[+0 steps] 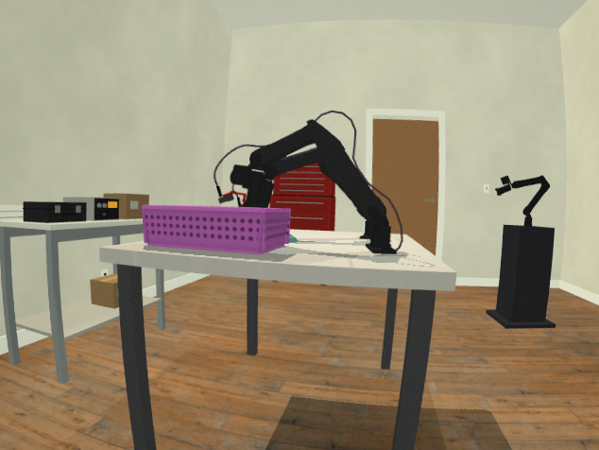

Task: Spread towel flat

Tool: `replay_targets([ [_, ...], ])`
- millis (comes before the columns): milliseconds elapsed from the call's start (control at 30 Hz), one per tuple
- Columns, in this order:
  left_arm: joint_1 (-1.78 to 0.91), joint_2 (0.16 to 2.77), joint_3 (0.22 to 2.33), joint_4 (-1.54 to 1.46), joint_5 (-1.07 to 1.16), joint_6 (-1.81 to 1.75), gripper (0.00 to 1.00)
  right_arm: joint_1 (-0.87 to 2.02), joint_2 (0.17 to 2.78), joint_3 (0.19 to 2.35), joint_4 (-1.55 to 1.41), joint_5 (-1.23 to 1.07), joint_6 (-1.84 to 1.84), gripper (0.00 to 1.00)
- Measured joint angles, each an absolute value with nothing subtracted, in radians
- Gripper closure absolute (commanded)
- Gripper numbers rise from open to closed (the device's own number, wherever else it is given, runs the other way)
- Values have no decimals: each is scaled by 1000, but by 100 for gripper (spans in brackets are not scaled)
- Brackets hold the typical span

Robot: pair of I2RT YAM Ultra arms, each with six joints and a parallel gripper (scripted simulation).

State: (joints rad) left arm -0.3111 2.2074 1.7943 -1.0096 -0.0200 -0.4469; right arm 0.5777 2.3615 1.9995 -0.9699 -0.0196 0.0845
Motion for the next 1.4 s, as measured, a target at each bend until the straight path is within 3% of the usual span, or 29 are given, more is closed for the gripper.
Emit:
replay_targets([
  [867, -340, 2136, 1838, -1077, -40, -425, 100, 575, 2291, 2088, -1090, -9, 75, 100],
  [1400, -371, 2060, 2101, -1289, -56, -349, 100, 555, 2256, 2411, -1328, -6, 45, 100],
])
